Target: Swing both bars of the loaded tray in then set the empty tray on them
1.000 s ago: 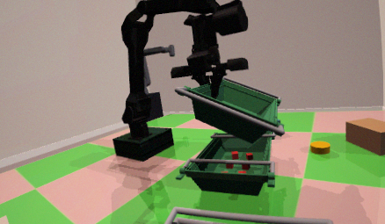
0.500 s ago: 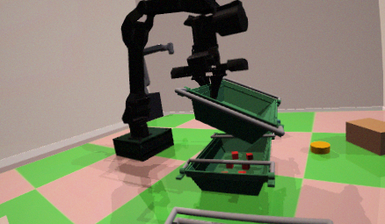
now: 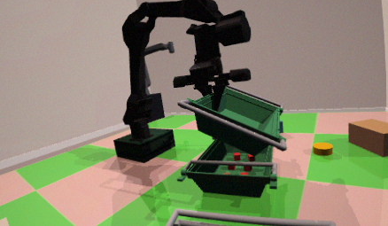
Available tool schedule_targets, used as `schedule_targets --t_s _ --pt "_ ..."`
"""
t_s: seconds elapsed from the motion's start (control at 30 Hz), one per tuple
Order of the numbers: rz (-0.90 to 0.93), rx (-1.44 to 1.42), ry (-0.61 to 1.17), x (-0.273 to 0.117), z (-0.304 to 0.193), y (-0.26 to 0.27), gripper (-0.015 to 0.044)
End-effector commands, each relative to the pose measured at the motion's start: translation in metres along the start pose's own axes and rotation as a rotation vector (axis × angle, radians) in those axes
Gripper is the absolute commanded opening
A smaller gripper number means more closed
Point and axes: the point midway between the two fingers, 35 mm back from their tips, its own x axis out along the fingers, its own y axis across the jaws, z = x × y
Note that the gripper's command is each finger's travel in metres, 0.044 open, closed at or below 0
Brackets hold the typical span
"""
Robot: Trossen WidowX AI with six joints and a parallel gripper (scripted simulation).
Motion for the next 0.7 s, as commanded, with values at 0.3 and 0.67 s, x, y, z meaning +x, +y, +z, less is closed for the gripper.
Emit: schedule_targets --t_s 0.3,0.67 --pt "0.022 -0.004 -0.003 0.015 0.000 0.002 0.0000" --pt "0.022 -0.004 -0.003 0.025 0.000 -0.002 0.0000"
